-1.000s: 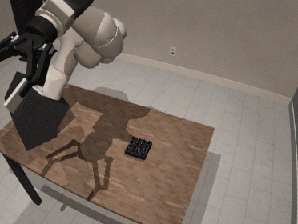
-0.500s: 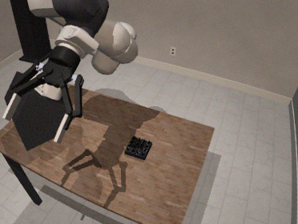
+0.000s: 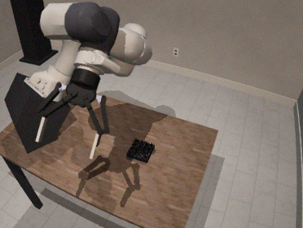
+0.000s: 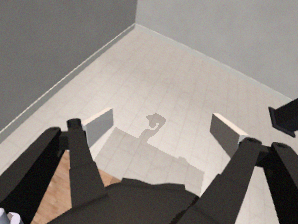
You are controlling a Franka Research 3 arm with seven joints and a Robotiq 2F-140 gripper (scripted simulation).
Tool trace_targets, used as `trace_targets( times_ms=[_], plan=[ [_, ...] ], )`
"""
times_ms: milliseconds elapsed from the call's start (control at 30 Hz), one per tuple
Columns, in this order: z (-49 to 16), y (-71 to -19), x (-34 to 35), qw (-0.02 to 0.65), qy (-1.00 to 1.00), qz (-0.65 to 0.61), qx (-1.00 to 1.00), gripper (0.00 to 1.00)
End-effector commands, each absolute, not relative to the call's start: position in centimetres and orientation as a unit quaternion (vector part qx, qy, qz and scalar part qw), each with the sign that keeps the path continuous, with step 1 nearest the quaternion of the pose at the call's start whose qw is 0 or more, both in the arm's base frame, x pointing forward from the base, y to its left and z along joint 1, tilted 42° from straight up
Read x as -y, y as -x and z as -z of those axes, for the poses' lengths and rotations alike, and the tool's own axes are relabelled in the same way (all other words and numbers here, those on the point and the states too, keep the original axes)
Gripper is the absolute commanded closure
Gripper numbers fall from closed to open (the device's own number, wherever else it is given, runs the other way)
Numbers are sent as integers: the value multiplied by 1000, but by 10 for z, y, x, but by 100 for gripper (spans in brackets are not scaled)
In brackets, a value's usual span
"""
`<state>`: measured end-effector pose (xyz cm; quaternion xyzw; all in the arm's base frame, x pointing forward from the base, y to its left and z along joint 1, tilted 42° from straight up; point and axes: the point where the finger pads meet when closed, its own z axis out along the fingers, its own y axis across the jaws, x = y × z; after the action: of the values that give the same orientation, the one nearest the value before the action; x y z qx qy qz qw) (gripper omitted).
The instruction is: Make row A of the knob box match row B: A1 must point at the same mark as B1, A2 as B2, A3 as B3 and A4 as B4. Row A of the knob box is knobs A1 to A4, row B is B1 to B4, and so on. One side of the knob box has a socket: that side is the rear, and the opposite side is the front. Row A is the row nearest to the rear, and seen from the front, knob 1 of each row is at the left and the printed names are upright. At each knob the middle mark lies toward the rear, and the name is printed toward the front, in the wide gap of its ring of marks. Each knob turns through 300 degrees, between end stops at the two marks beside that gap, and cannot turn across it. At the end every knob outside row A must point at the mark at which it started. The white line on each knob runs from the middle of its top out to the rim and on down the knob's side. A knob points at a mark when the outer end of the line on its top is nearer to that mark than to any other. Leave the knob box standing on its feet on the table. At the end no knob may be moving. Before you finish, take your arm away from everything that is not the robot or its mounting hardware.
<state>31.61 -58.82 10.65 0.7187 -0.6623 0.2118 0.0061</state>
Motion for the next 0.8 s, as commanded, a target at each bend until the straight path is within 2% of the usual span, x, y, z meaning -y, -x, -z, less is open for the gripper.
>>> trace_targets(
  times_ms=[0,433,767],
  plan=[
    [-101,-330,564,0,-768,-209,605,0],
    [-85,-378,489,-51,-819,-199,536,0],
    [-73,-419,407,-103,-862,-192,457,0]
  ],
)
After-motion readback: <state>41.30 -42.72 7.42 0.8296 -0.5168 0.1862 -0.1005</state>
